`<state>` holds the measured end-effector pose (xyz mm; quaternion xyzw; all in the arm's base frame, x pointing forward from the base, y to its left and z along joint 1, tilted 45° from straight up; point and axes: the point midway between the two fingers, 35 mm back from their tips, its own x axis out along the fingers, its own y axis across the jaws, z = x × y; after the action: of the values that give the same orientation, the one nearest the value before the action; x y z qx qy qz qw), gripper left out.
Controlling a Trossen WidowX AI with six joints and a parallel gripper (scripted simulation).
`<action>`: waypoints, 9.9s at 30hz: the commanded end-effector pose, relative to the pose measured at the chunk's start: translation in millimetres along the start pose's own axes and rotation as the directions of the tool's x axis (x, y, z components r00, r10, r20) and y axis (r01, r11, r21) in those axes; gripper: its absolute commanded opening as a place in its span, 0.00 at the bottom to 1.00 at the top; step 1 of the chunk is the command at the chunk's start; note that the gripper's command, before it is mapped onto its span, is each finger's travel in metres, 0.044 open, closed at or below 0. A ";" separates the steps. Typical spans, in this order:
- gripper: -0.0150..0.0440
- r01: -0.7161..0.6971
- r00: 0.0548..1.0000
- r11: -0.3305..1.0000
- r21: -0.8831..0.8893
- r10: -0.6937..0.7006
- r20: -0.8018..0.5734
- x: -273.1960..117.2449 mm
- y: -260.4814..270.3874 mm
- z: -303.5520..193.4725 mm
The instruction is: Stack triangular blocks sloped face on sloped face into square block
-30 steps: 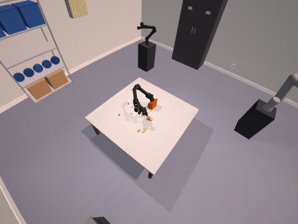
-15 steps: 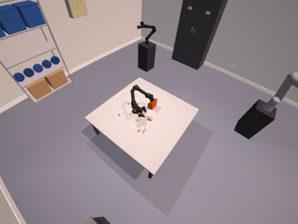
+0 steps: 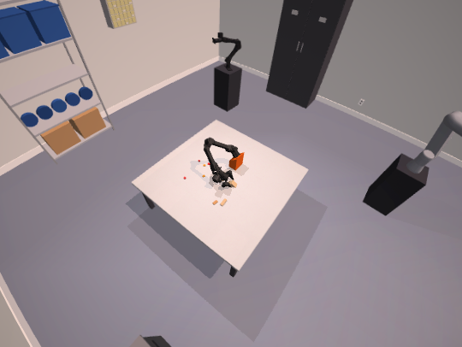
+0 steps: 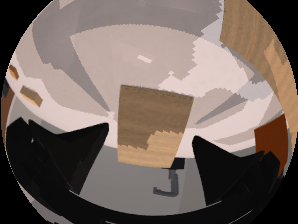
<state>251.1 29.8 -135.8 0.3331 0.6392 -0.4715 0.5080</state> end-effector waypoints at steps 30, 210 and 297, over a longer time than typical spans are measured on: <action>0.53 -0.004 1.000 1.000 0.000 0.004 0.001 2.7 2.0 0.4; 0.25 -0.682 0.730 0.085 0.727 0.005 0.684 -56.6 1.6 -91.0; 0.25 -0.730 0.668 0.153 0.667 -0.050 0.743 -101.6 -17.5 21.9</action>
<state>269.4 10.6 -33.5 0.5417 -0.0905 -0.6920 0.4686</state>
